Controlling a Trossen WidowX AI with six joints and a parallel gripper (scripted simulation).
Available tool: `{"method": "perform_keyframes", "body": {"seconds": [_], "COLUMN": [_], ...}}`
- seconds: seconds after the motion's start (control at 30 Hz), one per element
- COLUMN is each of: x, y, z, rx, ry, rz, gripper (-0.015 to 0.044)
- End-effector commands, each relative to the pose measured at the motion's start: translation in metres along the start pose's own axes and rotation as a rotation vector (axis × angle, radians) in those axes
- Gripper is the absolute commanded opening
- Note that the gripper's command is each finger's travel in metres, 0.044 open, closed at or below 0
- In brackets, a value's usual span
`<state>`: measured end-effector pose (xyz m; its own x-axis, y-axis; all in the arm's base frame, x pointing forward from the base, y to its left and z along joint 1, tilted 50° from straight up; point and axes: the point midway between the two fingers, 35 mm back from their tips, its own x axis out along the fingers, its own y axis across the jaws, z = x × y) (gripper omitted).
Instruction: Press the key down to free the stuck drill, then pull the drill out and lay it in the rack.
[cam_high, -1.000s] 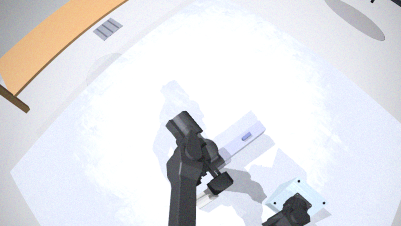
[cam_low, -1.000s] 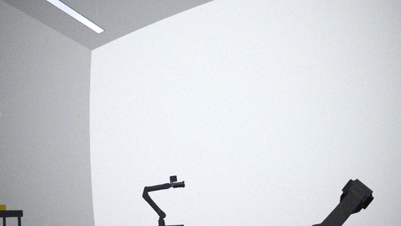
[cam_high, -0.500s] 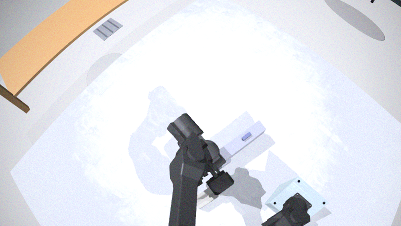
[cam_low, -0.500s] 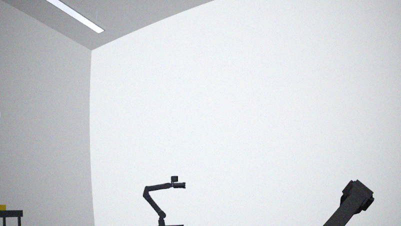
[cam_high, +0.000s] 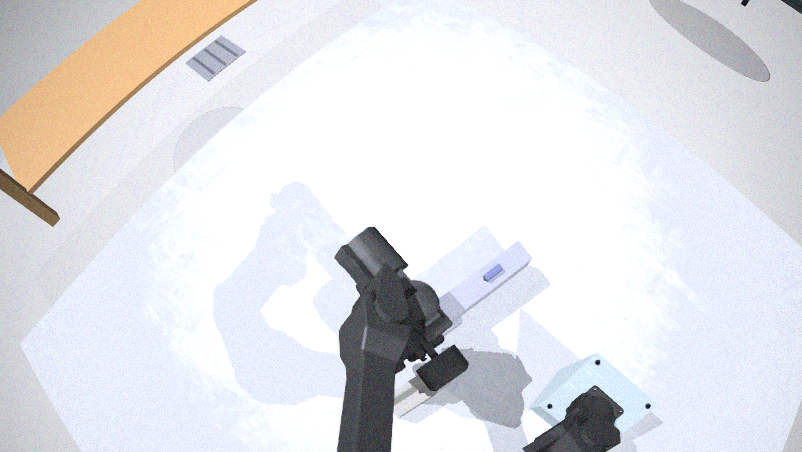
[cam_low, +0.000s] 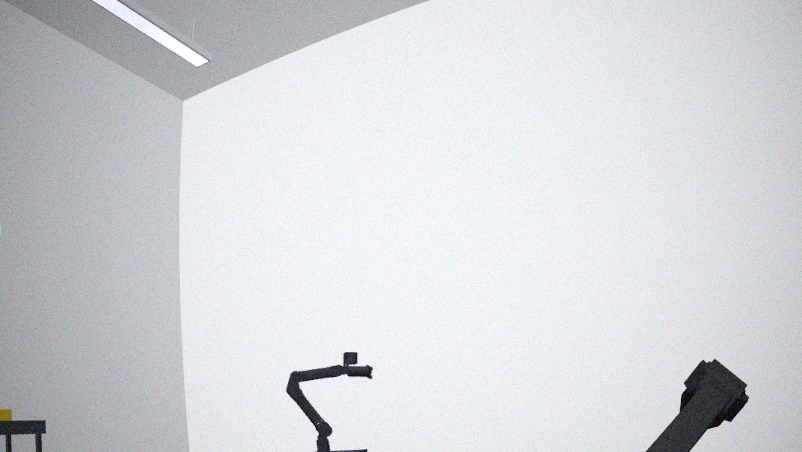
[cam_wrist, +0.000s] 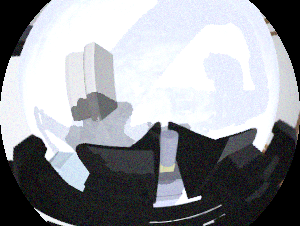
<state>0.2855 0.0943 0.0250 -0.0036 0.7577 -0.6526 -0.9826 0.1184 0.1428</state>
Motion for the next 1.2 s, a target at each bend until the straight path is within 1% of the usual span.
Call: {"method": "perform_keyframes", "body": {"seconds": [0.0,1.17], "x": [0.0,0.001], "y": [-0.001,-0.002], "z": [0.0,0.043], "rx": [-0.006,0.004], "ry": [0.0,-0.005], "rz": [-0.005,0.0], "gripper": [0.0,0.0]}}
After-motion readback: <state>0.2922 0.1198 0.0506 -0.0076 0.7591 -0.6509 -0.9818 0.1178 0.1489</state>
